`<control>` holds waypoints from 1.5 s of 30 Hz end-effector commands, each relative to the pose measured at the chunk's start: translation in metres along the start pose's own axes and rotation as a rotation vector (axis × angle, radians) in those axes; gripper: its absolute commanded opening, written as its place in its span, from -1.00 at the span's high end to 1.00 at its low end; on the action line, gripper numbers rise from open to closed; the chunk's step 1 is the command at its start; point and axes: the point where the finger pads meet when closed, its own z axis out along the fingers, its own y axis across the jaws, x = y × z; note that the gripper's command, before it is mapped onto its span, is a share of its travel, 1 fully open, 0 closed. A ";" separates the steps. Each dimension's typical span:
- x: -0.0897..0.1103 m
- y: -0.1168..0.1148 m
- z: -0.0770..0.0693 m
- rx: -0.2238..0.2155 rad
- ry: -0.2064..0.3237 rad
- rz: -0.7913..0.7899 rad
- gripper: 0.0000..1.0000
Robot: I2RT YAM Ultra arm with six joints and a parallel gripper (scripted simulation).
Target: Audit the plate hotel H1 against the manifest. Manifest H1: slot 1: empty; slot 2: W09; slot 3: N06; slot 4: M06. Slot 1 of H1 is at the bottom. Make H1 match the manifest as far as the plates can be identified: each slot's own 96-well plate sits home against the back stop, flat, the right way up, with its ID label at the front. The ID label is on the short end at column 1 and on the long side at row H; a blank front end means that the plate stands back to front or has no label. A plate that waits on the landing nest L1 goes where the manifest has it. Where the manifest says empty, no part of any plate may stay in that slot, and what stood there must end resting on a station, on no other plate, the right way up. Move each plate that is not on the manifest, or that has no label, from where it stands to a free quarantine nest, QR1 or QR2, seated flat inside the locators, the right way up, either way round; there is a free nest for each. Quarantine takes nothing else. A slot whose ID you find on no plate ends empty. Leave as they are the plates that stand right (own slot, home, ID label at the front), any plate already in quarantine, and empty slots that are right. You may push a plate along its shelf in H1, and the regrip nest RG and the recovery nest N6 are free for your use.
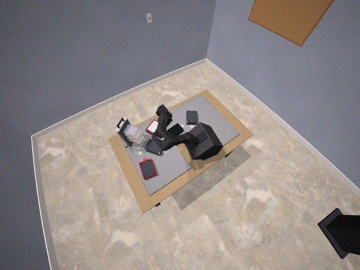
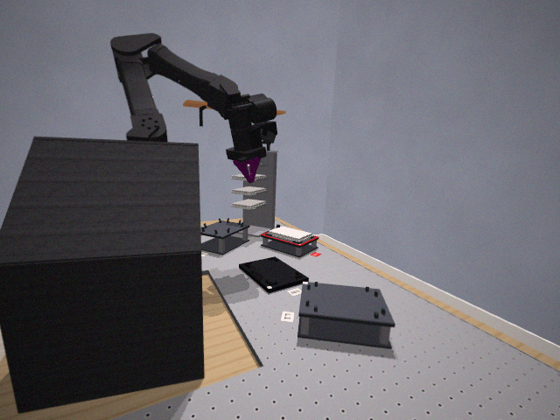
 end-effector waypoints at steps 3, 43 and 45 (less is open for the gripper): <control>-0.013 -0.001 -0.004 -0.005 -0.112 -0.046 1.00; -0.006 0.000 0.004 -0.130 -0.449 -0.338 1.00; -0.009 0.012 -0.001 -0.129 -0.469 -0.368 1.00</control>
